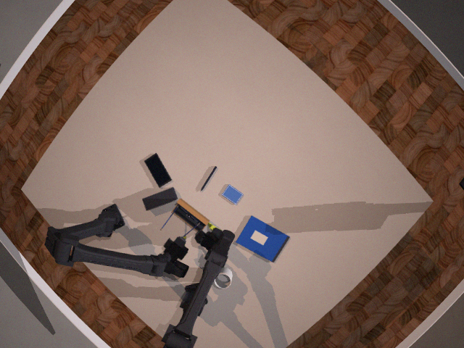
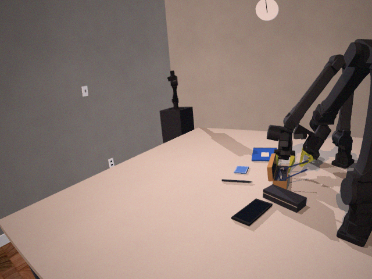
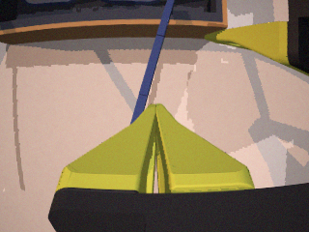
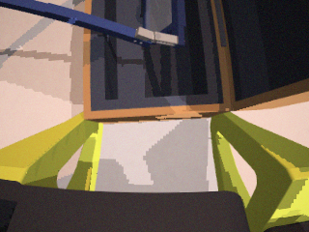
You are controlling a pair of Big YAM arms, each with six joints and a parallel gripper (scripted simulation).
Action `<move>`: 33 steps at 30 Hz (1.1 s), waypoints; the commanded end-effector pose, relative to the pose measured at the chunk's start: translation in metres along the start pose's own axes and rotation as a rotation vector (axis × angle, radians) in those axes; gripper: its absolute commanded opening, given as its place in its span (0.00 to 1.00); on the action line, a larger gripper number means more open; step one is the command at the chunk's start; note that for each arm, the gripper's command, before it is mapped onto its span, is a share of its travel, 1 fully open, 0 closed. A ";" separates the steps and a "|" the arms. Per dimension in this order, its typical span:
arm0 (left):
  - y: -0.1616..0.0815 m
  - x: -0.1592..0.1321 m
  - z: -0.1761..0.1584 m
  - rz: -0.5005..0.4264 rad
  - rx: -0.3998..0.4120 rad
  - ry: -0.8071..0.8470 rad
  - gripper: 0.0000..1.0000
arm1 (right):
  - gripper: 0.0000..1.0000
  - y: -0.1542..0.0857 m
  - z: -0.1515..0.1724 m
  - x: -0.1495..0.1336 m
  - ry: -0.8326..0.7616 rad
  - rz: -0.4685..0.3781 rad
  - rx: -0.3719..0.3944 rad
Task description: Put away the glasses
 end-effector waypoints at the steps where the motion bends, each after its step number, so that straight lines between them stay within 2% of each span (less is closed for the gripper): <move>1: 0.019 -0.006 0.023 0.032 0.075 -0.009 0.00 | 0.57 0.000 -0.006 -0.005 0.047 0.012 0.007; 3: 0.016 -0.005 0.024 0.031 0.068 -0.015 0.00 | 0.57 0.000 -0.006 -0.005 0.047 0.012 0.007; 4: 0.003 0.007 0.015 0.001 0.022 -0.017 0.00 | 0.57 0.000 -0.006 -0.005 0.047 0.012 0.007; 6: 0.002 0.009 0.016 0.002 0.023 -0.019 0.00 | 0.57 0.000 -0.006 -0.005 0.047 0.012 0.007; 7: -0.010 0.012 0.000 -0.017 -0.024 -0.014 0.00 | 0.57 0.000 -0.006 -0.005 0.047 0.012 0.007; 9: 0.002 0.005 0.021 0.006 0.024 -0.009 0.00 | 0.57 0.000 -0.006 -0.005 0.047 0.012 0.007; 10: -0.009 0.012 0.005 -0.017 -0.019 -0.012 0.00 | 0.57 0.000 -0.006 -0.005 0.047 0.012 0.007; 12: 0.000 0.008 0.022 0.000 0.018 -0.011 0.00 | 0.57 0.000 -0.006 -0.005 0.047 0.012 0.007; 13: -0.005 0.011 0.012 -0.015 -0.007 -0.010 0.00 | 0.57 0.000 -0.006 -0.005 0.047 0.012 0.007; 17: 0.002 0.005 0.020 0.003 0.022 0.004 0.00 | 0.57 0.000 -0.006 -0.005 0.047 0.012 0.007; 18: -0.003 0.011 0.019 -0.014 0.001 -0.012 0.00 | 0.57 0.000 -0.006 -0.005 0.047 0.012 0.007; 33: -0.008 0.014 0.031 -0.012 0.011 0.000 0.00 | 0.57 0.000 -0.006 -0.005 0.047 0.012 0.007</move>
Point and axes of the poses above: on each arm, the point where the finger pads meet when closed, its own y axis out along the fingers, its own z axis across the jaws, x = y × z, the point moved 2 cm from there along -y, back along the fingers, and after that the axes turned 5 degrees about y, right-handed, at the moved point
